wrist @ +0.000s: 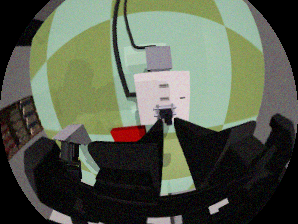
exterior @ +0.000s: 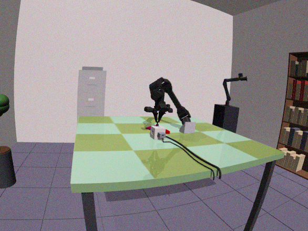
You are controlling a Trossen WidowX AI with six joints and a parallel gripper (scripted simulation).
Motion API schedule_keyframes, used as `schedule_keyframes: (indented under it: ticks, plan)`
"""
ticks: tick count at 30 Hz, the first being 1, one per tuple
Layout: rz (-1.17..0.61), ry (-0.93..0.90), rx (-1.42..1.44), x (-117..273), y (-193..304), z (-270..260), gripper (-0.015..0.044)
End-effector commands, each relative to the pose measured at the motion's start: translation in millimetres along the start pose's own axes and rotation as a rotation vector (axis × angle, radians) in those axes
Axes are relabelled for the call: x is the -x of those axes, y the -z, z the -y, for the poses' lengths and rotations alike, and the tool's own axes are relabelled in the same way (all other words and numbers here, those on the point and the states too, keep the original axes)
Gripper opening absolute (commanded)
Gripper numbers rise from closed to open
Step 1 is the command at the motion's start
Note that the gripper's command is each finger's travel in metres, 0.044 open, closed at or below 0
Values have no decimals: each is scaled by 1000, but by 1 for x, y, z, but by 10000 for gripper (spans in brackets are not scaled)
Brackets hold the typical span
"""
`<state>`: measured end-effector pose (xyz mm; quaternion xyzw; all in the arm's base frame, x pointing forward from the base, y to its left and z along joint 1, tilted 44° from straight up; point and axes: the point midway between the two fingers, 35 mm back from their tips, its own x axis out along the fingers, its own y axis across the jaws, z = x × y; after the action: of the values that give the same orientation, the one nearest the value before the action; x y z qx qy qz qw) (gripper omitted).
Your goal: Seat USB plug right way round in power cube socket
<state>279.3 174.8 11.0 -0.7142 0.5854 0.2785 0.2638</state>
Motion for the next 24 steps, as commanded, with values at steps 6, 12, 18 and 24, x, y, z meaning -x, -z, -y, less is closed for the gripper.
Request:
schedule_keyframes:
  ticks: [6,12,18,24]
  plan:
    - [0,0,0,0,0,0,95]
    - [0,0,0,0,0,0,95]
    - [0,1,0,1,0,0,95]
    - [0,1,0,7,0,0,95]
